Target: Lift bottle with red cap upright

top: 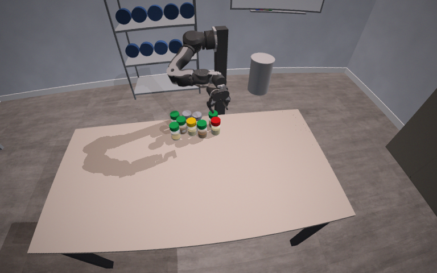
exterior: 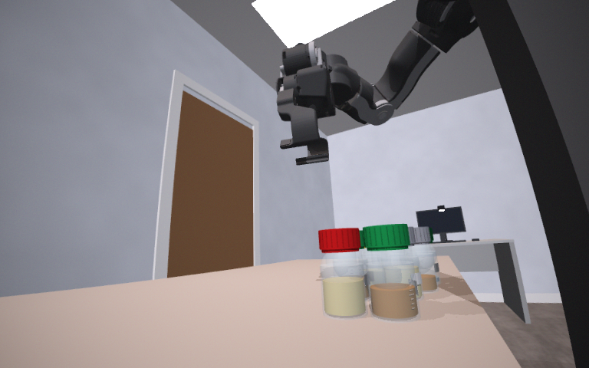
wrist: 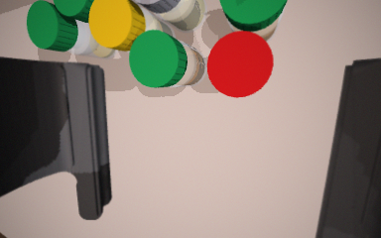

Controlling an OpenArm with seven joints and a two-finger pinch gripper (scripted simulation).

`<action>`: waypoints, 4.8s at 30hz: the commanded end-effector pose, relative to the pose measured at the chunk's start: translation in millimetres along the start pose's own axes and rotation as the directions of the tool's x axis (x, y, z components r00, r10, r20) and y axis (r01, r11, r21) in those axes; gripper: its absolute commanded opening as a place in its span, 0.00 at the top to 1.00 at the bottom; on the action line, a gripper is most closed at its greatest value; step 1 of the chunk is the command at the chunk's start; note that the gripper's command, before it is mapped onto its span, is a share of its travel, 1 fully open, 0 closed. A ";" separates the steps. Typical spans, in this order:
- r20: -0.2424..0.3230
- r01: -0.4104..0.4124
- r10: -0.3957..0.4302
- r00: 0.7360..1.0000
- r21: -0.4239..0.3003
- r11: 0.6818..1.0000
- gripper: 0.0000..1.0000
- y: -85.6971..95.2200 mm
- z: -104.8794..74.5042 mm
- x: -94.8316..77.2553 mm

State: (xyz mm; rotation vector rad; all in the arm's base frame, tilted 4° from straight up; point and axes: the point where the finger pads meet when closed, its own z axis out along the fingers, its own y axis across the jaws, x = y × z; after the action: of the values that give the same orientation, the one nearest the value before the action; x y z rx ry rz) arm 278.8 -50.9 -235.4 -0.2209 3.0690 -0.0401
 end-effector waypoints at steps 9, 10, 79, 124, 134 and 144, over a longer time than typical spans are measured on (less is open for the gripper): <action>0.007 -0.004 0.004 1.000 -0.005 1.000 0.55 1.2 26.9 -3.0; 0.007 -0.005 0.005 1.000 -0.005 1.000 0.55 1.3 30.8 -3.4; -0.001 0.009 -0.009 1.000 0.001 1.000 0.55 0.8 159.5 12.7; -0.001 0.007 -0.007 1.000 0.001 1.000 0.55 0.5 152.5 36.4; -0.001 0.008 -0.008 1.000 0.007 1.000 0.55 -0.2 135.3 37.4; -0.001 0.009 -0.009 1.000 0.005 1.000 0.55 0.1 131.9 37.1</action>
State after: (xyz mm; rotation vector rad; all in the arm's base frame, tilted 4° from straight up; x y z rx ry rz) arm 248.6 -58.5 -371.7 -0.2446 3.0742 -0.0445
